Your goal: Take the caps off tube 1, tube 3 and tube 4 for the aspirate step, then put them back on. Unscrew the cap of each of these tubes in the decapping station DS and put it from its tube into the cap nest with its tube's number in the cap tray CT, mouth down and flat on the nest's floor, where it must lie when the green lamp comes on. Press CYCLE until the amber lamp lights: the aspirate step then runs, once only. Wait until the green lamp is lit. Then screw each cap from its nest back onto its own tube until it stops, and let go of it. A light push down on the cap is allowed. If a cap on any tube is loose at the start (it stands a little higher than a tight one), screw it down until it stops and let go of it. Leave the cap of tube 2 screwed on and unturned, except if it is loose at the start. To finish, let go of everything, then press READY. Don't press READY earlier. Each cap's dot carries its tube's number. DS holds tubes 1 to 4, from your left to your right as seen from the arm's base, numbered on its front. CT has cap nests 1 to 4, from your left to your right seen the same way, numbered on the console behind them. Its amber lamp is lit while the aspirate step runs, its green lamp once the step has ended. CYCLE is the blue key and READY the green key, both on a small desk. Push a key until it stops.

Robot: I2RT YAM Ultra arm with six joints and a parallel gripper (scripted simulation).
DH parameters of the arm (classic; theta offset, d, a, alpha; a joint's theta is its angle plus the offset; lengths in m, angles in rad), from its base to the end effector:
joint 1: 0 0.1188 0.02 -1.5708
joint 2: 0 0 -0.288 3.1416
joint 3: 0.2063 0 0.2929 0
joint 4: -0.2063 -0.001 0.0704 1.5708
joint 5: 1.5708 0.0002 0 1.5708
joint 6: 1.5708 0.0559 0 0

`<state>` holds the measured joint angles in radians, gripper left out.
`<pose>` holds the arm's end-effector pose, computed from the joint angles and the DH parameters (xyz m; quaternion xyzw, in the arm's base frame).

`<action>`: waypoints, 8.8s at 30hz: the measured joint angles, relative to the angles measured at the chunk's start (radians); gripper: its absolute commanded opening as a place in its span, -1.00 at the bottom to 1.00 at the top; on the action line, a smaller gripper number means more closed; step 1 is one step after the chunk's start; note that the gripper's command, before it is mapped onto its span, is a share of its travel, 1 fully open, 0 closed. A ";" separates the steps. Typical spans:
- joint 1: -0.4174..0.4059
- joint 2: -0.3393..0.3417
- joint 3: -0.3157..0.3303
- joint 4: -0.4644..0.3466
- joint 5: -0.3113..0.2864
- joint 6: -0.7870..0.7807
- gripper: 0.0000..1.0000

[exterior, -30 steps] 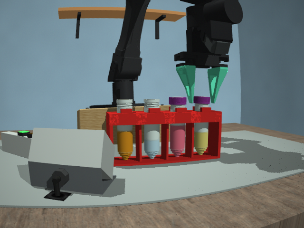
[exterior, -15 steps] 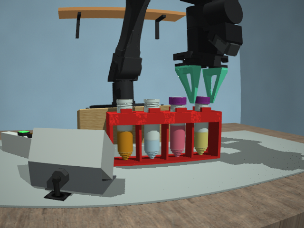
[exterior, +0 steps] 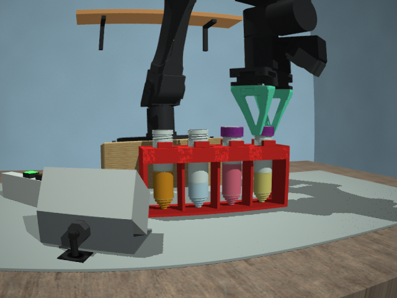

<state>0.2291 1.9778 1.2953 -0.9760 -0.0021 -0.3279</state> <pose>0.3728 0.0881 0.1232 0.2746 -0.9606 -0.0032 0.0437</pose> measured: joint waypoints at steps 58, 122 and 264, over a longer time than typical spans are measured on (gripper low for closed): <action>-0.003 0.000 0.000 0.002 0.000 0.712 -0.02; -0.003 0.000 0.000 0.000 0.000 0.248 -1.00; -0.004 0.011 0.011 -0.011 0.000 -0.464 -1.00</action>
<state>0.2253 1.9884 1.3067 -0.9871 -0.0021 -0.7921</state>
